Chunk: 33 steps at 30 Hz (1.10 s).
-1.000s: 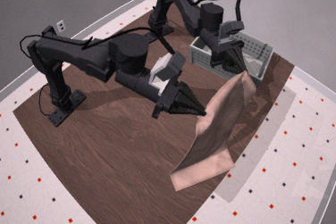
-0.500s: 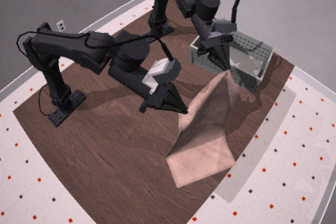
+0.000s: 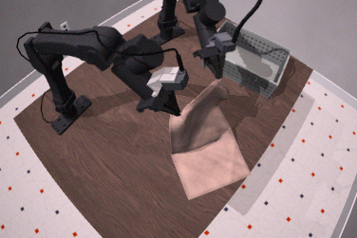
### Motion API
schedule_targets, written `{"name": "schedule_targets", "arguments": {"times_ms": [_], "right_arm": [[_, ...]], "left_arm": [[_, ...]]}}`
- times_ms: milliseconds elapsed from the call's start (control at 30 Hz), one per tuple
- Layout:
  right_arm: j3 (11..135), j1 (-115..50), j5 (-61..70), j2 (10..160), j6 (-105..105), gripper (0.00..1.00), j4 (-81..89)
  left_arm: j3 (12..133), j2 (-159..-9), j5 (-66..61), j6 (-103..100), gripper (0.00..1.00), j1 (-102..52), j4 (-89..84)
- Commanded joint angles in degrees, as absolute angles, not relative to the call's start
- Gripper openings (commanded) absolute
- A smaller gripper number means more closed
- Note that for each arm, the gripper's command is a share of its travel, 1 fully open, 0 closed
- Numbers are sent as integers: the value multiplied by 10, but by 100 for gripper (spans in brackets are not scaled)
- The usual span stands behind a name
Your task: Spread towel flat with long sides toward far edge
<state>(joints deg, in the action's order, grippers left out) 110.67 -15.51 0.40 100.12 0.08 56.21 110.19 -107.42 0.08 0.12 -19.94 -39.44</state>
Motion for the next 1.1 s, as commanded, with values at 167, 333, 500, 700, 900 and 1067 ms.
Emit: {"name": "schedule_targets", "arguments": {"times_ms": [167, 333, 500, 700, 900, 1067], "right_arm": [[1017, -177, -3, 953, 5, 0, 617], [865, -198, -2, 878, 4, 0, 537], [788, -210, -2, 837, 4, 0, 497], [664, -234, -1, 775, 5, 0, 437], [552, -262, -1, 718, 5, 0, 380], [498, -278, -2, 690, 5, 0, 351]], "left_arm": [[1094, -1051, 1, -4, 0, -220, -525], [1037, -1033, 1, -3, 0, -237, -555], [953, -994, 1, -4, 0, -248, -501], [812, -931, 3, -4, 0, -268, -430], [687, -876, 3, -5, 0, -292, -358], [628, -851, 4, -5, 0, -304, -320]]}}
